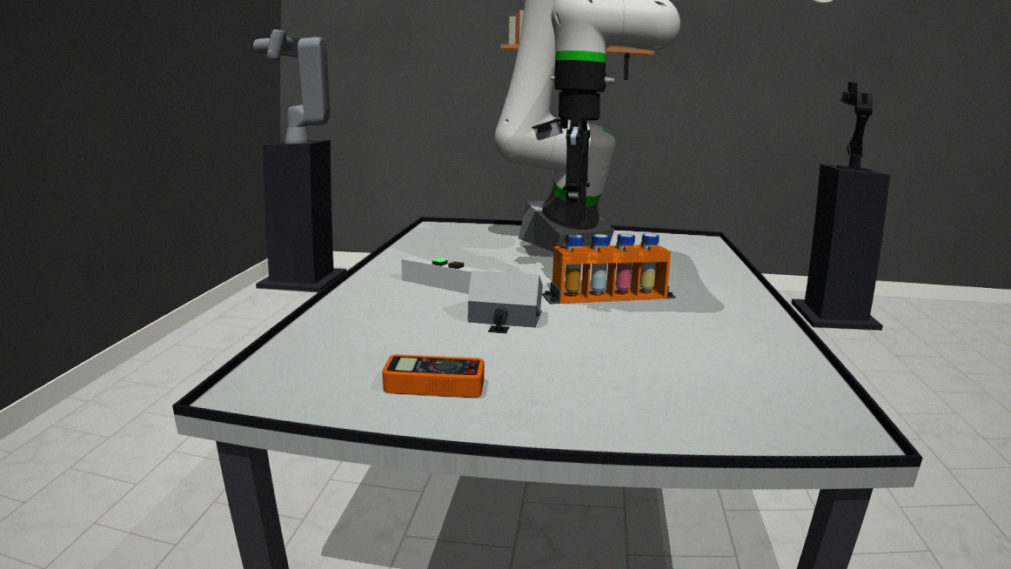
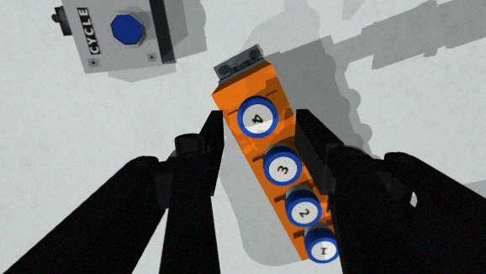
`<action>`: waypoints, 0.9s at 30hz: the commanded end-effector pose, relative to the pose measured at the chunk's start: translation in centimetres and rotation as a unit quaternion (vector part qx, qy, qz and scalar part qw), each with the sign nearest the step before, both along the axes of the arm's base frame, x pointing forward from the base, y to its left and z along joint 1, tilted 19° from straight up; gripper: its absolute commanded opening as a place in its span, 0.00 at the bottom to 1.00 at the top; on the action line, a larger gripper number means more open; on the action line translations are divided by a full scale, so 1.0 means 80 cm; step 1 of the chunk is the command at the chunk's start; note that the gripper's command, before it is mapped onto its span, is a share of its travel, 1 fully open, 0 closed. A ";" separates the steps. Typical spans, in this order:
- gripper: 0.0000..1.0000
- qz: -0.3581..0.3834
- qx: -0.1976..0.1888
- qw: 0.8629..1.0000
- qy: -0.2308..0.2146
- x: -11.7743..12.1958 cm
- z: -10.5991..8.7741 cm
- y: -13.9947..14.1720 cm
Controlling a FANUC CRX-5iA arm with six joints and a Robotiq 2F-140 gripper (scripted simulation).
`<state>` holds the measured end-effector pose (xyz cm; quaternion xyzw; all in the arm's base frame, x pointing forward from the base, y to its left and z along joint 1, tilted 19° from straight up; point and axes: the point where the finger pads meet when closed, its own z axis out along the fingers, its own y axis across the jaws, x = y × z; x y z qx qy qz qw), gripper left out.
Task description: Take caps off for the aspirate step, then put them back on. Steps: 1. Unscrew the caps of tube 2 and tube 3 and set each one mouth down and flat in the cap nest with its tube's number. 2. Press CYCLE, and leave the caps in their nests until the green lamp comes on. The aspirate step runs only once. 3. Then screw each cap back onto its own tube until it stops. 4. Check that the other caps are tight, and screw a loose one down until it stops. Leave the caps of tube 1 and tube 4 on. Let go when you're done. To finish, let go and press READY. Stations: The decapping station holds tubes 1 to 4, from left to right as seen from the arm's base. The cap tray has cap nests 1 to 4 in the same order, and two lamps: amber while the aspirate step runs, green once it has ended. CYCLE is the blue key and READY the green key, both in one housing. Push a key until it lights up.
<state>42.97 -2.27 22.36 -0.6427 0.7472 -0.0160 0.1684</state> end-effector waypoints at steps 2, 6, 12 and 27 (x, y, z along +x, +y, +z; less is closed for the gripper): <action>0.41 0.000 0.000 1.000 -0.001 -0.003 0.013 -0.003; 0.10 0.037 -0.011 0.999 -0.008 0.022 0.013 -0.036; 0.10 0.037 -0.011 0.999 -0.008 0.042 0.014 -0.063; 0.10 0.037 -0.011 0.999 -0.008 0.134 -0.043 -0.150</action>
